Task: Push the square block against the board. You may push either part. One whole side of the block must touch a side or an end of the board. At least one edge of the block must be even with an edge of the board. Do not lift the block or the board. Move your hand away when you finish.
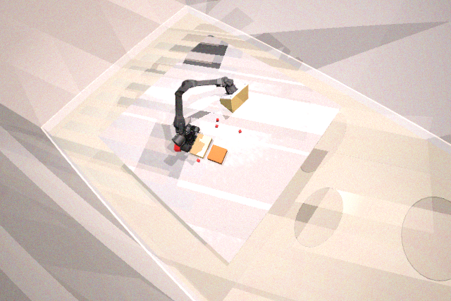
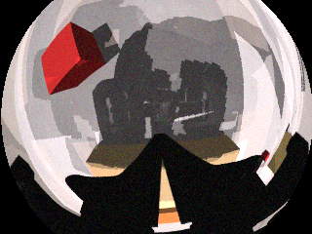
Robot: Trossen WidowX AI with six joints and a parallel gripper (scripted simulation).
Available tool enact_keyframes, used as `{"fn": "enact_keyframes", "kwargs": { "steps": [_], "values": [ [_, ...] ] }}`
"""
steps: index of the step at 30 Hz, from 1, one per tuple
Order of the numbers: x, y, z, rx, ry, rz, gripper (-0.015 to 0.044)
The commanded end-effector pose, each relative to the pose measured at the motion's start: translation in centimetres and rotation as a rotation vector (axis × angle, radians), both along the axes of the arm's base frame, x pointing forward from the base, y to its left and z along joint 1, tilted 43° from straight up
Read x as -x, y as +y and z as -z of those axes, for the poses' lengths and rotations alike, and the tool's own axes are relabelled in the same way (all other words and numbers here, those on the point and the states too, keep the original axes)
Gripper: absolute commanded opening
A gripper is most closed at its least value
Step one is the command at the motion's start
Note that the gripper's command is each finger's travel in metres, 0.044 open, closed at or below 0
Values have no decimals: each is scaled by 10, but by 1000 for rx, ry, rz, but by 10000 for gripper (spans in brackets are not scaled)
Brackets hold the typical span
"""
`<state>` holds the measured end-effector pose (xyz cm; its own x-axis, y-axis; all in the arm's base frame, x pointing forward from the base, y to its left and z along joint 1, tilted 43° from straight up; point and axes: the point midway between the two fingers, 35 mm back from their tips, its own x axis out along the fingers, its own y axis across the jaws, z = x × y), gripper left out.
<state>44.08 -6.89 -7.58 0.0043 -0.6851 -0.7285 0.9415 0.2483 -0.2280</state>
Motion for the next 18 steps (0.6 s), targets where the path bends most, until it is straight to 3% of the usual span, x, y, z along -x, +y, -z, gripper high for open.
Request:
{"fn": "enact_keyframes", "kwargs": {
  "steps": [1,18],
  "values": [
    [8,3,8,-6,18,4,0],
    [12,9,14,-5,18,4,0]
  ]
}}
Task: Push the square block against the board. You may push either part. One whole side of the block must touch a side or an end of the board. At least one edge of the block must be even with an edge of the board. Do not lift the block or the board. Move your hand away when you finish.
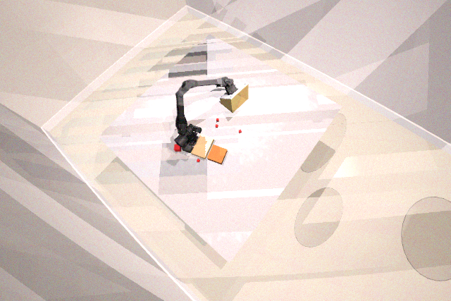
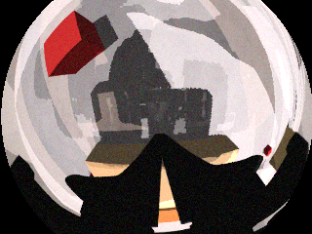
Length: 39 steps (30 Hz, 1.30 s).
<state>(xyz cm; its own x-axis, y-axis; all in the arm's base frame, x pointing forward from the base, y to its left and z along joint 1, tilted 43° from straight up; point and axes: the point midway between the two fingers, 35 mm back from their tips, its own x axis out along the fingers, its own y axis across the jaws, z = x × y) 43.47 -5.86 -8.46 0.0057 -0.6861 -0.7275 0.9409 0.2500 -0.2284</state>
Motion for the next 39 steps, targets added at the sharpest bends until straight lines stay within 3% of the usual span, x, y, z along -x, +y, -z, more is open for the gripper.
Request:
{"fn": "enact_keyframes", "kwargs": {
  "steps": [1,34,39],
  "values": [
    [5,-2,5,-7,18,6,0],
    [-17,-36,-27,-4,17,6,0],
    [-14,3,-62,-7,17,6,0]
  ]
}}
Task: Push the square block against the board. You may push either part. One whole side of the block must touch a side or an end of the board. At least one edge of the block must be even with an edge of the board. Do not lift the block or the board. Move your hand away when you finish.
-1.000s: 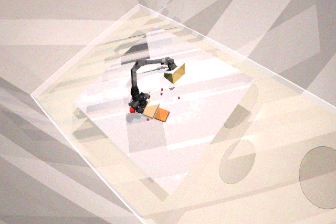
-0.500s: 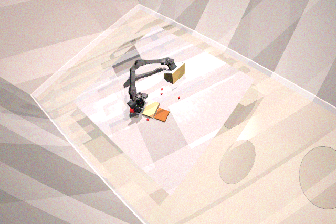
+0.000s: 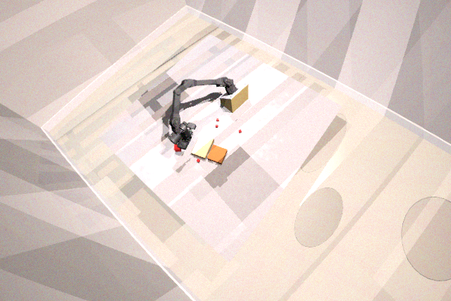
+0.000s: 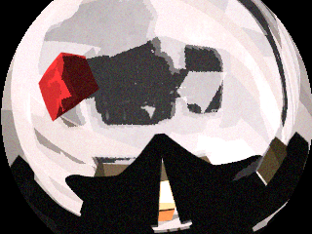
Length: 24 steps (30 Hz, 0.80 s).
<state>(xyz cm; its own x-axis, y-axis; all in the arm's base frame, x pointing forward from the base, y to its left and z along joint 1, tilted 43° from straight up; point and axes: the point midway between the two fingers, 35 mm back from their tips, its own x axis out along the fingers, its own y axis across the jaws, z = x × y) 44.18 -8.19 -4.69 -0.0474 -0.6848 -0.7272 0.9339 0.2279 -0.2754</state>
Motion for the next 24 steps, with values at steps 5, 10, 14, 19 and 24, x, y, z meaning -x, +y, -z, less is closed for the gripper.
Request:
{"fn": "enact_keyframes", "kwargs": {
  "steps": [5,10,14,19,24],
  "values": [
    [-7,28,-26,-6,-33,-17,0],
    [-13,50,-6,-6,-34,-17,0],
    [-13,48,-4,-6,-35,-17,0],
    [-13,12,34,-4,-45,-6,0],
    [-13,12,34,-4,-45,-6,0]
  ]
}}
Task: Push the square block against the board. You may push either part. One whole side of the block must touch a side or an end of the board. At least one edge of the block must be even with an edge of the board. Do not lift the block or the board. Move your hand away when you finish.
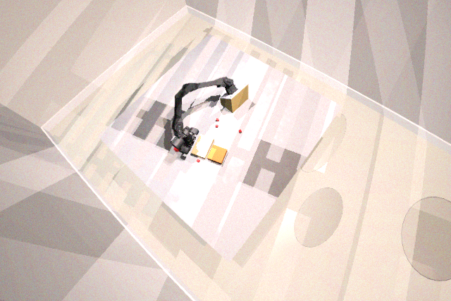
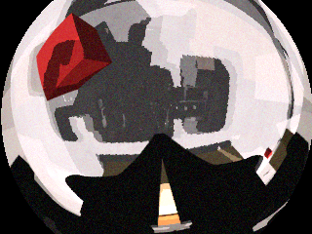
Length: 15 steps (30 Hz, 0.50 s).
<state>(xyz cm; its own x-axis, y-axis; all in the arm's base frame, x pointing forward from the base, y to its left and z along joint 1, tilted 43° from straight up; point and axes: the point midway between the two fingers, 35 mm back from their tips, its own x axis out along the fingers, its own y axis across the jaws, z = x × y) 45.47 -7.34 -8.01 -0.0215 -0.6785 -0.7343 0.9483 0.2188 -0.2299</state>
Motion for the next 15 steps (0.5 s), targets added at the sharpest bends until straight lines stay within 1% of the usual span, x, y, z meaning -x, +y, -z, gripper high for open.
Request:
{"fn": "enact_keyframes", "kwargs": {
  "steps": [1,15],
  "values": [
    [0,4,1,4,2,-17,0],
    [3,13,10,3,2,-18,0]
  ]
}}
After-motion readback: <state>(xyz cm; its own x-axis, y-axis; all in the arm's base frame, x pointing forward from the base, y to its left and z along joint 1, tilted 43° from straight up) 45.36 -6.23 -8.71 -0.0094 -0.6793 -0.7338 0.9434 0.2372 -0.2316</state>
